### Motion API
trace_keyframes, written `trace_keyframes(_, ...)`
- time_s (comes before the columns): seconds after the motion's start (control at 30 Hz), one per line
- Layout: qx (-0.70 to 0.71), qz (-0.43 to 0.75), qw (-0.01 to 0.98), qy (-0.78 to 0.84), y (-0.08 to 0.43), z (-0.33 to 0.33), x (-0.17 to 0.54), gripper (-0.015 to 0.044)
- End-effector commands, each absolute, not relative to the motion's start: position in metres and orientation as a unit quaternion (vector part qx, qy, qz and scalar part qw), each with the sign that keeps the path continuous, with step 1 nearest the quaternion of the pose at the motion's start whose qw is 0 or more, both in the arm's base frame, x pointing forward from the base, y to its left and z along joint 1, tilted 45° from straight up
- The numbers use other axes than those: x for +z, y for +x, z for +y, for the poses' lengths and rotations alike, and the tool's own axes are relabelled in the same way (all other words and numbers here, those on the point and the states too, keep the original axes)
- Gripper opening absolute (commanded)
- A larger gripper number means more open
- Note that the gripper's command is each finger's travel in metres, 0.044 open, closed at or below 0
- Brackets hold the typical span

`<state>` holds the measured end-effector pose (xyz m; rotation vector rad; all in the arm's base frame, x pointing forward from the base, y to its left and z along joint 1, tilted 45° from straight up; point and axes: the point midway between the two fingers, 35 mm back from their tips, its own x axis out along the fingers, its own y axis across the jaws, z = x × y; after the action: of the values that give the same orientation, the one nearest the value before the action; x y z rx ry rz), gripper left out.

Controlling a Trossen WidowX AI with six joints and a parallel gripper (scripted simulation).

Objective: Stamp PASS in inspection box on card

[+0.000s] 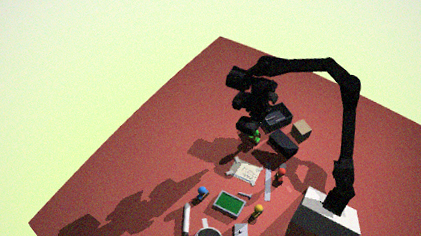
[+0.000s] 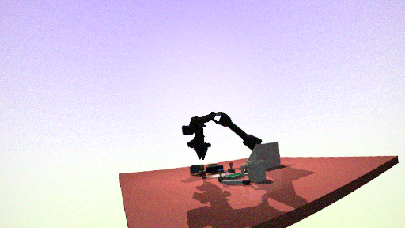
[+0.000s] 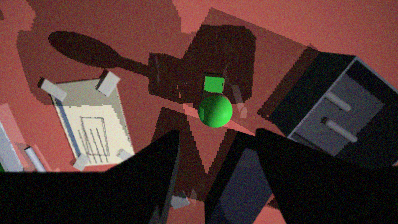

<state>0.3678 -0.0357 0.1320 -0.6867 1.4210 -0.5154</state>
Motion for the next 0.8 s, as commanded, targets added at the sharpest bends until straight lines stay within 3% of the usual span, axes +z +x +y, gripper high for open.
trace_keyframes(0.0, -0.233, 0.629, 0.676, -0.304, 0.369, -0.039, 0.131, 0.0213)
trace_keyframes(0.77, -0.233, 0.629, 0.677, -0.304, 0.374, -0.064, 0.104, 0.0213)
